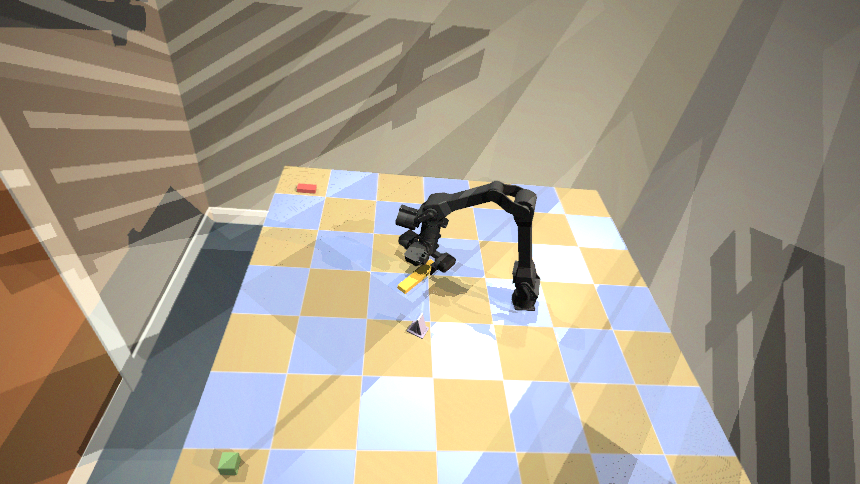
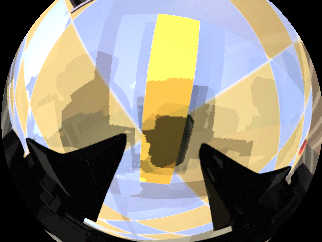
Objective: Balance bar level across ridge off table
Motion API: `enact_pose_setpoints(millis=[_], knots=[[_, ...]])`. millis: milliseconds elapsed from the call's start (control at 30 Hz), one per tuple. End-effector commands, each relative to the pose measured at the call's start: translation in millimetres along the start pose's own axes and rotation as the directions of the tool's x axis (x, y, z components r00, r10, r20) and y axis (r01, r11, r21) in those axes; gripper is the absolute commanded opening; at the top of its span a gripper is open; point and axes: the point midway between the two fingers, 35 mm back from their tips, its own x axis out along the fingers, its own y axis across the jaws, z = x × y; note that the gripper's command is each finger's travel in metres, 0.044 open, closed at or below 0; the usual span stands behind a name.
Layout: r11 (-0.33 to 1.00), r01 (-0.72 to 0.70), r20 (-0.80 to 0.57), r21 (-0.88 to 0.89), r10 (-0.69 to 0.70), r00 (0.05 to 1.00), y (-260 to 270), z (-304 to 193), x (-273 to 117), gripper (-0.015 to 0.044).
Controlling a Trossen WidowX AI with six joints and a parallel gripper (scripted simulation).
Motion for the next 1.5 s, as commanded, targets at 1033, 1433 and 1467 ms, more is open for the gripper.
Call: enact_pose_setpoints(millis=[1033,1433,1467], knots=[[1.000,-0.012,-0.006,0.000,0.012,1.000,2.3,-1.1,10.5,0.0105],[1.000,-0.011,-0.006,0.001,0.011,1.000,-1.3,0.4,-10.6,0.0000],[1.000,-0.011,-0.006,0.001,0.011,1.000,-1.6,0.6,-13.1,0.0000]])
